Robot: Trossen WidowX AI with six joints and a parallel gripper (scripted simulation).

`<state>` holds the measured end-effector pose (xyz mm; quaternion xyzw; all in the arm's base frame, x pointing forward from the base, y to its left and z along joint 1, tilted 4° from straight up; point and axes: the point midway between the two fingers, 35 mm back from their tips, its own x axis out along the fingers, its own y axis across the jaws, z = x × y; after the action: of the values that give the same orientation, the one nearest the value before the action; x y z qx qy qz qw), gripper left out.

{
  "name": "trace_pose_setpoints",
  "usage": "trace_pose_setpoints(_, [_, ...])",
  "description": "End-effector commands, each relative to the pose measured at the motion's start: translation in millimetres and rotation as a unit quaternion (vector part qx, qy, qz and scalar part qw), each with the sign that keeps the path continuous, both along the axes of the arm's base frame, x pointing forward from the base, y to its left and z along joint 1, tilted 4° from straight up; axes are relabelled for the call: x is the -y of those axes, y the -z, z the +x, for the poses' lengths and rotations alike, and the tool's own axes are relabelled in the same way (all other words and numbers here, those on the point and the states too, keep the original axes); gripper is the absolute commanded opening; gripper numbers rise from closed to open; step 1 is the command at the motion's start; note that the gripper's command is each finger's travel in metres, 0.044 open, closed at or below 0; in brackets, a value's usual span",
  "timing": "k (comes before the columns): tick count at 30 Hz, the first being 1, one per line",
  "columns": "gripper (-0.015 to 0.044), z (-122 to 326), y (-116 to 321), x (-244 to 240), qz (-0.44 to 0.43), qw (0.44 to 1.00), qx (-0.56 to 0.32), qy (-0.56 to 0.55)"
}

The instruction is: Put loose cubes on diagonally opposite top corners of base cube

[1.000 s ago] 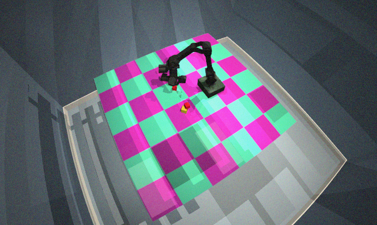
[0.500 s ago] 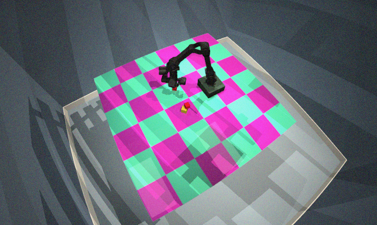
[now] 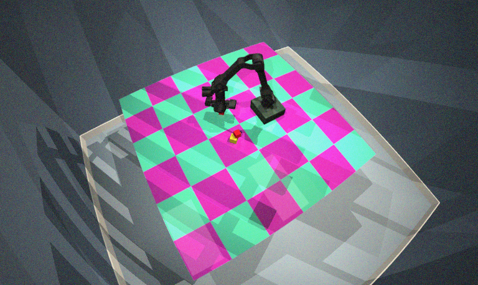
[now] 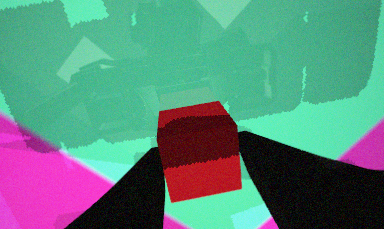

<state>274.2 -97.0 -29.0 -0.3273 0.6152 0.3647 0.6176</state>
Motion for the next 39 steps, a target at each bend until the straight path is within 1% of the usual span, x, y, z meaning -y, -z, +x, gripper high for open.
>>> trace_pose_setpoints(1, [0.0105,-1,2,0,0.000,1.000,-0.002,0.001])
trace_pose_setpoints(8, [0.0105,0,-6,0,0.001,1.000,-0.003,0.004])
trace_pose_setpoints(39, [0.0105,4,-98,5,0.001,1.000,-0.003,0.004])
